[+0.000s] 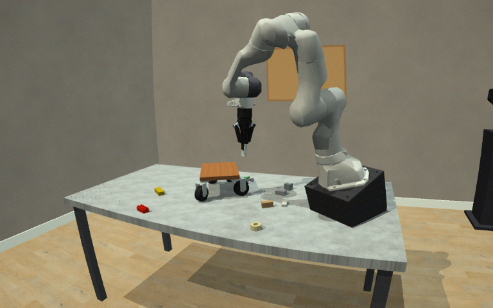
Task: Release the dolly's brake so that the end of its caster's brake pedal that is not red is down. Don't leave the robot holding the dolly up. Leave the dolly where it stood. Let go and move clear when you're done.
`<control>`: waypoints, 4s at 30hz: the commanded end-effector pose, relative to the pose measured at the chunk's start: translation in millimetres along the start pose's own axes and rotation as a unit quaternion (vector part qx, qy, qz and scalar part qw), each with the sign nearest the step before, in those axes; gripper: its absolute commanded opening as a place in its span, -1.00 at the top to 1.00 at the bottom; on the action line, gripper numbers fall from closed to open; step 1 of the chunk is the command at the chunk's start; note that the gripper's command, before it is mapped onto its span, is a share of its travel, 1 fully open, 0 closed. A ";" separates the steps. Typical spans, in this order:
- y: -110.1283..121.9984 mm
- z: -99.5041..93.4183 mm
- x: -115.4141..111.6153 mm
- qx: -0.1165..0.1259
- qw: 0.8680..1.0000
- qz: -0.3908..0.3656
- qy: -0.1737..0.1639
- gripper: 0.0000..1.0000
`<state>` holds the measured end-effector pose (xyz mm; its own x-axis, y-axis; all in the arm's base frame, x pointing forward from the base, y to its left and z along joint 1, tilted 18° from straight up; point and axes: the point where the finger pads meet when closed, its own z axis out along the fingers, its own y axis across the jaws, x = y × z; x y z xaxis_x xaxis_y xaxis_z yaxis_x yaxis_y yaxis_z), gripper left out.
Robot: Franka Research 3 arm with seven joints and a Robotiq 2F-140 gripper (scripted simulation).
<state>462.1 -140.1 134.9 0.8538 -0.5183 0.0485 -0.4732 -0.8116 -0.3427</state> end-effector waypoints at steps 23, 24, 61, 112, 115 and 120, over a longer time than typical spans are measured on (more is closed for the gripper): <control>-0.1 0.4 -11.9 -0.018 0.999 0.039 -0.015 1.00; -0.1 0.4 -11.9 -0.018 0.999 0.039 -0.015 1.00; 1.7 38.4 -15.5 -0.019 0.999 0.039 -0.015 1.00; 3.0 86.2 -15.2 -0.018 0.999 0.039 -0.015 1.00; 3.2 91.6 -15.2 -0.018 0.999 0.039 -0.015 1.00; 3.4 98.9 -15.2 -0.018 0.999 0.039 -0.015 1.00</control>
<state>464.1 -107.7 42.6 0.8180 -0.5749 -0.0191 -0.5514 -0.7741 -0.3110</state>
